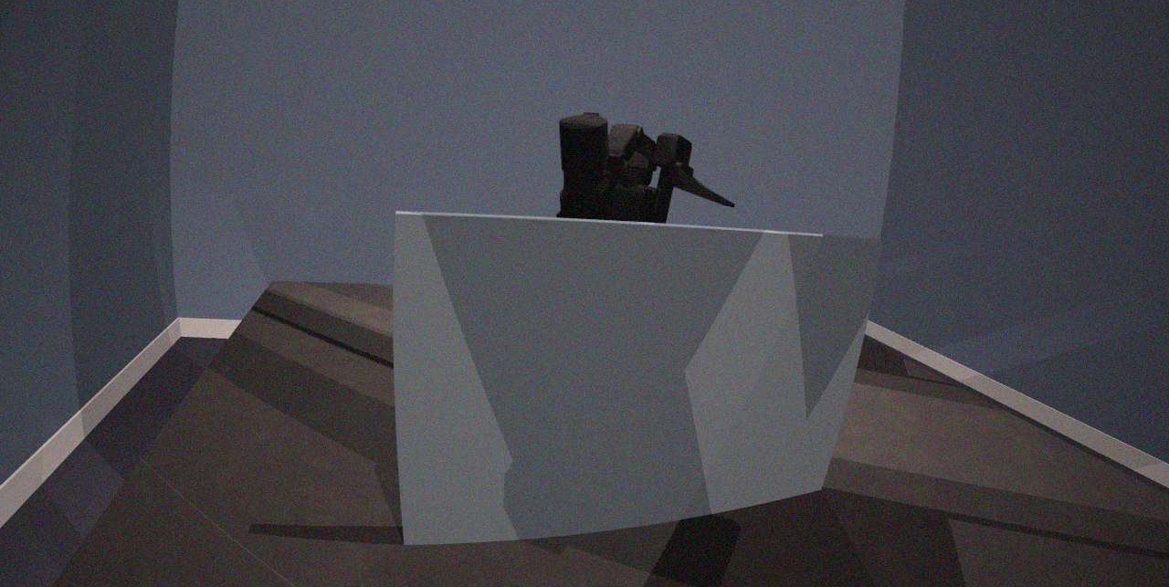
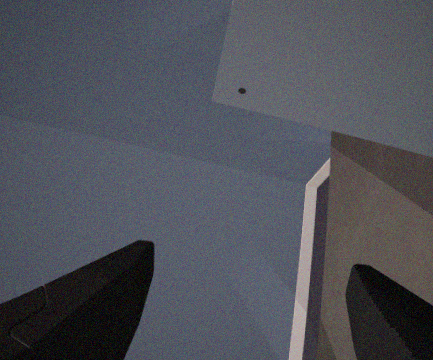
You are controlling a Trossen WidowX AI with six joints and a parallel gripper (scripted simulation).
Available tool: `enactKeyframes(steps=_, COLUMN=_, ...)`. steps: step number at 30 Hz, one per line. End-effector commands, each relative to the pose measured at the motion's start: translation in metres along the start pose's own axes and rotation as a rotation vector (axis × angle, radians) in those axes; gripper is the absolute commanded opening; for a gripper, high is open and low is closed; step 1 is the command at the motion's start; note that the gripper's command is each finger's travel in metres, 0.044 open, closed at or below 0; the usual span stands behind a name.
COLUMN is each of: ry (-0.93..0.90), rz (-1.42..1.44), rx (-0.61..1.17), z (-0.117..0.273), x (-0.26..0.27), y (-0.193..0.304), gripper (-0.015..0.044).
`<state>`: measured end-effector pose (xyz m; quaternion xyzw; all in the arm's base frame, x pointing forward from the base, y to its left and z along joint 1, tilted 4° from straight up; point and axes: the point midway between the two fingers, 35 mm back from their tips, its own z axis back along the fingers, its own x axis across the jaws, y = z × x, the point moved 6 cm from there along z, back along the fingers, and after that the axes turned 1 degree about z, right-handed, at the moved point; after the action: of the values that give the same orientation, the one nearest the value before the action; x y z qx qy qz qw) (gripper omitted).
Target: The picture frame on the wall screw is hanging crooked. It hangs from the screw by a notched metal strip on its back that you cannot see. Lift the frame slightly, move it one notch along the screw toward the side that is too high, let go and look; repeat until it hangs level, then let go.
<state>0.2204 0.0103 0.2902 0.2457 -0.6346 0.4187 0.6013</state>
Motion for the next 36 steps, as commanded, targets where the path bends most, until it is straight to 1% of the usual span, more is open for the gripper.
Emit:
enactKeyframes(steps=1, ry=0.027, rz=0.028, rx=-0.216, z=0.04, x=-0.006, y=0.007, gripper=0.026)
enactKeyframes(steps=8, ry=0.091, rz=0.07, rx=-0.562, z=0.09, x=-0.022, y=0.027, gripper=0.026)
enactKeyframes(steps=11, ry=0.123, rz=0.09, rx=-0.704, z=0.106, x=-0.03, y=0.037, gripper=0.026)
enactKeyframes(steps=13, ry=0.139, rz=0.099, rx=-0.766, z=0.113, x=-0.033, y=0.042, gripper=0.026)
enactKeyframes(steps=36, ry=0.14, rz=0.1, rx=-0.774, z=0.114, x=-0.034, y=0.042, gripper=0.026)
